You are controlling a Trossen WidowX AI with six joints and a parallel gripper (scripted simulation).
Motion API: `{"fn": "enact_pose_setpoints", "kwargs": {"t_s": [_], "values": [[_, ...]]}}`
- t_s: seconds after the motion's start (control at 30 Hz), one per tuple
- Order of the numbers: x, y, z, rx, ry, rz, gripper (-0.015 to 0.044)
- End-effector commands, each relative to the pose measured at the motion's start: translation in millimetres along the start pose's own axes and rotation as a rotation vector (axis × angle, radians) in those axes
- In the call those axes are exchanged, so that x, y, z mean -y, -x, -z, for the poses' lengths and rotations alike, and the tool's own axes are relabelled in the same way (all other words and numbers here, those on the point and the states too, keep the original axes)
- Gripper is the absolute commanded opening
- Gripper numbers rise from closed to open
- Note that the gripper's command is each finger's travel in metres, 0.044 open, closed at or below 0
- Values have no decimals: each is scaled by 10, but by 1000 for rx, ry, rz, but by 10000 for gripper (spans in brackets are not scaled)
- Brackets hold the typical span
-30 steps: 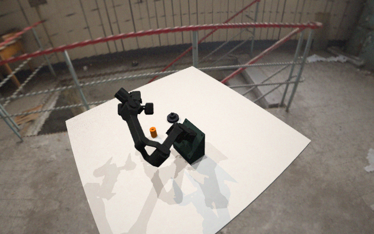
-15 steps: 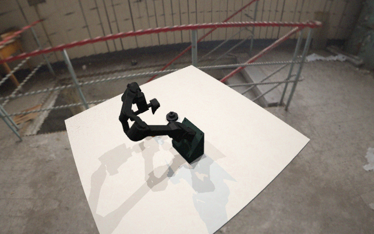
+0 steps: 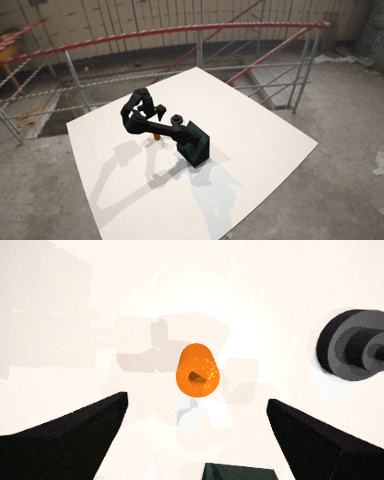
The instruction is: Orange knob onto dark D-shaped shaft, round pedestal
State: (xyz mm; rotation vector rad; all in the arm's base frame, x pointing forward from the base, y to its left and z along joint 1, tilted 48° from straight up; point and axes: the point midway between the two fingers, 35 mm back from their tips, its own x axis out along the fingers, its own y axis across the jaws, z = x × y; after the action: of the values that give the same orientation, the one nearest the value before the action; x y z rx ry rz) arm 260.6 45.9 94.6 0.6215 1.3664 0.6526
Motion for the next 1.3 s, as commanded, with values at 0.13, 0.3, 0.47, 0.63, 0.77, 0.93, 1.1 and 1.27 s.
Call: {"fn": "enact_pose_setpoints", "kwargs": {"t_s": [0.13, 0.3, 0.47, 0.63, 0.77, 0.93, 1.1, 1.27], "values": [[-5, -240, 50, -20, -7, -11, 440], [3, -343, 54, -20, -7, -12, 440], [8, -391, 52, -21, -6, -11, 440], [13, -472, 50, -24, -4, -9, 440], [17, -537, 46, -23, -5, -8, 440], [18, -617, 43, -23, -5, -7, 440], [17, -698, 43, -22, -4, -7, 440], [14, -777, 45, -22, -4, -8, 440]]}}
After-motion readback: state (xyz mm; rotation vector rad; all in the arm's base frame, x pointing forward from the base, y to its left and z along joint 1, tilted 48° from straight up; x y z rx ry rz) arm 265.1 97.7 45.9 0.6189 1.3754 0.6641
